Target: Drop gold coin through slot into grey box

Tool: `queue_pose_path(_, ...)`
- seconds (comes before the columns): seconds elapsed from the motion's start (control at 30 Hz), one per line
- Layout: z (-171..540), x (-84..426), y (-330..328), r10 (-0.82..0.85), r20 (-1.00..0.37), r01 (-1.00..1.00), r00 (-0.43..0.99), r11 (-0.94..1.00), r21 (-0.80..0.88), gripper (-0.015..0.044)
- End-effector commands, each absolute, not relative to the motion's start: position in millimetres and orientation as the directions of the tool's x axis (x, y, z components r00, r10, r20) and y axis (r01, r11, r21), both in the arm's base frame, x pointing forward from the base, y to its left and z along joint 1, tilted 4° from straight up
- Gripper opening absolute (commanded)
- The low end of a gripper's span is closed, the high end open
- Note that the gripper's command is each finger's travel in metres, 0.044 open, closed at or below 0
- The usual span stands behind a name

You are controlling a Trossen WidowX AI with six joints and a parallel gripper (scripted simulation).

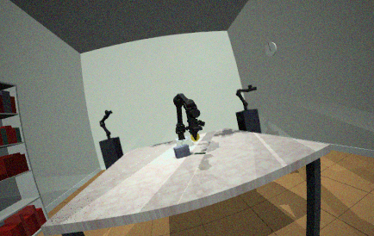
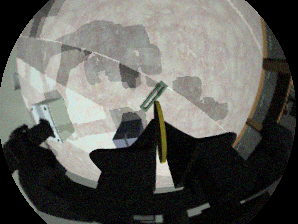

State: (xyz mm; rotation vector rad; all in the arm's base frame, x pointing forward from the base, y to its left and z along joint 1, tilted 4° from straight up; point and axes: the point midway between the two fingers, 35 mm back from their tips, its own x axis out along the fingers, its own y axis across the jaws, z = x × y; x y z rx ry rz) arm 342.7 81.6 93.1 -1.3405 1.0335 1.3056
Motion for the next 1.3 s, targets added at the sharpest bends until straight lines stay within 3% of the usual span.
queue_pose_path(0.0, 96, 342, 81, 0.056, -0.996, -0.966, 0.075, -0.243, -0.086, 0.0000)
queue_pose_path(1.27, 89, 318, -4, 0.046, -0.996, -0.967, 0.072, -0.243, -0.081, 0.0000)
